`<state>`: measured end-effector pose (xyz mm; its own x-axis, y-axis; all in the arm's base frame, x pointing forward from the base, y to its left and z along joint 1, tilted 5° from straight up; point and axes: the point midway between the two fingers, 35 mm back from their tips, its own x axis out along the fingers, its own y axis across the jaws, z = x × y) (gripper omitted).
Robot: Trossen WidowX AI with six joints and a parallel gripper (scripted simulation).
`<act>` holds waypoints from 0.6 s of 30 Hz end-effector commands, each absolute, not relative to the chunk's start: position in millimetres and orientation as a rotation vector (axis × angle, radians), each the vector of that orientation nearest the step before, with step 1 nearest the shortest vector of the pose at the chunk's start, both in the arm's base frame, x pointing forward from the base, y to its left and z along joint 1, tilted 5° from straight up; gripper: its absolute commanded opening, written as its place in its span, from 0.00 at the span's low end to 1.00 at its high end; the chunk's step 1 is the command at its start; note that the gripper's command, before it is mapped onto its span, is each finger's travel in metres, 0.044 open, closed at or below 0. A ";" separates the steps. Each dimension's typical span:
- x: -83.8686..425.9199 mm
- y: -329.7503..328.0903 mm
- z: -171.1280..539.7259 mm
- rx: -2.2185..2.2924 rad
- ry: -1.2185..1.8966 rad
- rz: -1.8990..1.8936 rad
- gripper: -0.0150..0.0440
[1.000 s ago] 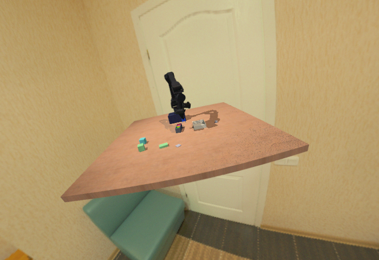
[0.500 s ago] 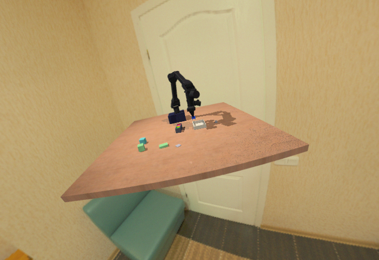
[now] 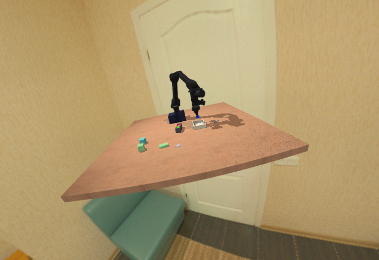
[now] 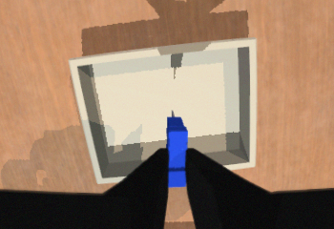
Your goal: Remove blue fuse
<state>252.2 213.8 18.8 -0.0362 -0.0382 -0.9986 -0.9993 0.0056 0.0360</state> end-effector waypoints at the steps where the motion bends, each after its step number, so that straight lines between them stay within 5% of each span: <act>1: 251.3 214.4 12.1 -1.210 1.269 1.215 0.25; 18: 249.7 213.1 -14.8 -1.210 1.269 1.215 0.25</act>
